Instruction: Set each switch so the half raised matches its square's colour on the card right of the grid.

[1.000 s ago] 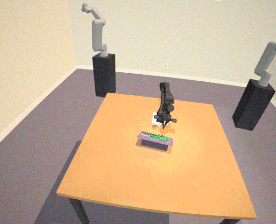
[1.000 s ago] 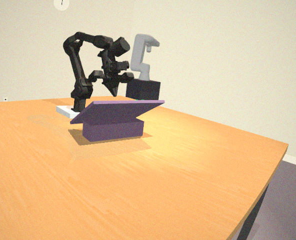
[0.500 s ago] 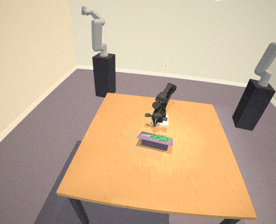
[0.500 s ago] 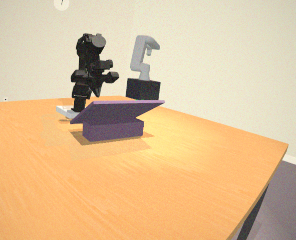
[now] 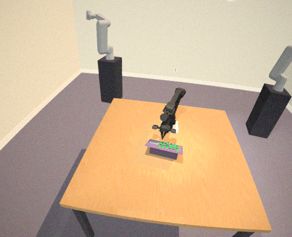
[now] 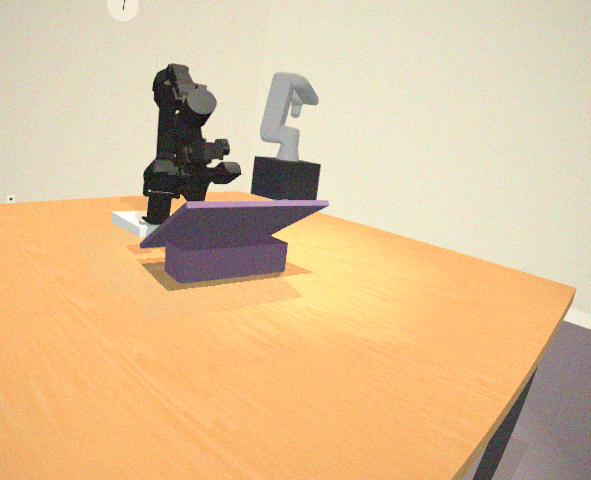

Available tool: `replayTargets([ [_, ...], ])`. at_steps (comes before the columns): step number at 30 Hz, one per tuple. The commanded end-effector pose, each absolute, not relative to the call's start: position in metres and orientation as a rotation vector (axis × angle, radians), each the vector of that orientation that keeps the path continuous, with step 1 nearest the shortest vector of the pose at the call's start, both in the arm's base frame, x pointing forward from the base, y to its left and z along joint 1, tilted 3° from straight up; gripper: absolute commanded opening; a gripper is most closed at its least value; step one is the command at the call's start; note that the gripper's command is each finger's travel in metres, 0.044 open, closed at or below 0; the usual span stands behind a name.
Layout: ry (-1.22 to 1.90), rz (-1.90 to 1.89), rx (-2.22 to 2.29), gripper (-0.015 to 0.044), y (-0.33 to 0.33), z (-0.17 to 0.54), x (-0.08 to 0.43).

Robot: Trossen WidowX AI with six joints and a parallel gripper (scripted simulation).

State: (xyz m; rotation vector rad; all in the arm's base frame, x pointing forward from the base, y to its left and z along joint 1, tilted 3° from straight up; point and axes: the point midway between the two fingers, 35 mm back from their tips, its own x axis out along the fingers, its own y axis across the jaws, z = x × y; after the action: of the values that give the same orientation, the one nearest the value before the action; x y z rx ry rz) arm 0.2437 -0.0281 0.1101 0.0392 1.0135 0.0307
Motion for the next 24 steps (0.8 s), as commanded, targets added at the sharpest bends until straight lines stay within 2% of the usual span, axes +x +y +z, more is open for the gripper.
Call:
replayTargets([
  [1,1.022,0.026,0.043,0.0000,-0.0284,0.1047,0.2449],
  [24,1.022,0.026,0.043,0.0000,-0.0280,0.0960,0.2507],
])
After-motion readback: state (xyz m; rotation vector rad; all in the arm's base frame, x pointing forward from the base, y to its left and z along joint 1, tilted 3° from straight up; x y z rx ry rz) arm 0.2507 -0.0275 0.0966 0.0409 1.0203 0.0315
